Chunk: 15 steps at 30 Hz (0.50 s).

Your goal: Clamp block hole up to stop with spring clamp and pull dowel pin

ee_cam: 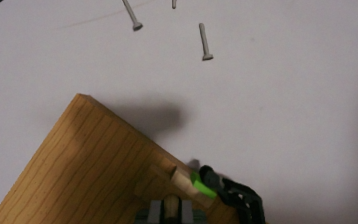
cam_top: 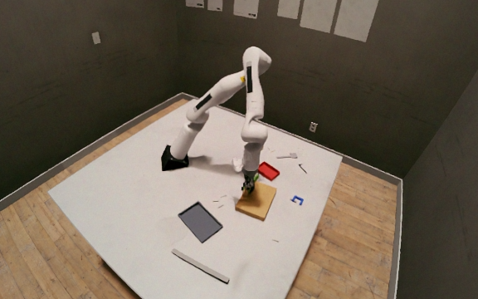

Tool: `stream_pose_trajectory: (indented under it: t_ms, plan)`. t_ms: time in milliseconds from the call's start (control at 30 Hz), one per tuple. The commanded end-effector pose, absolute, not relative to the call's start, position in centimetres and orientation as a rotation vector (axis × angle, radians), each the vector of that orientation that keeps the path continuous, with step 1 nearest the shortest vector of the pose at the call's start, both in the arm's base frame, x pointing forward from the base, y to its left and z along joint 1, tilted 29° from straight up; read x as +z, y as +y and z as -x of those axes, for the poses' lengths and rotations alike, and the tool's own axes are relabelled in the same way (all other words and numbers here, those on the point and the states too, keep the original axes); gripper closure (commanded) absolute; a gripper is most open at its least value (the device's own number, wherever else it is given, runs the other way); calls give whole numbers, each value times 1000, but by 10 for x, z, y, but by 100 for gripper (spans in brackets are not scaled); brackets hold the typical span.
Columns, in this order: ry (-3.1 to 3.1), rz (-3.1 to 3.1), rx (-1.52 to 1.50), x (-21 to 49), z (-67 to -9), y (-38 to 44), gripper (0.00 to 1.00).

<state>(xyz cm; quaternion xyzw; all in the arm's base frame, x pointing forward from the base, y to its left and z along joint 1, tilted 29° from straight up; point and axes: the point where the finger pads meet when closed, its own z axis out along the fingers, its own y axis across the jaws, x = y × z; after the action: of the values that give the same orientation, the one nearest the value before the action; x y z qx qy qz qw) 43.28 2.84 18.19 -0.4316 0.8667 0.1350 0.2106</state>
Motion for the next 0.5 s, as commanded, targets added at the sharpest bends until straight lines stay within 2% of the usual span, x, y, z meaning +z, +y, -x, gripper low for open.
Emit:
stream_pose_trajectory:
  t_ms: [0,467]
  plan:
    - [2392,1218,358,185,-436,26,90]
    - [2360,1271,344,185,-436,26,90]
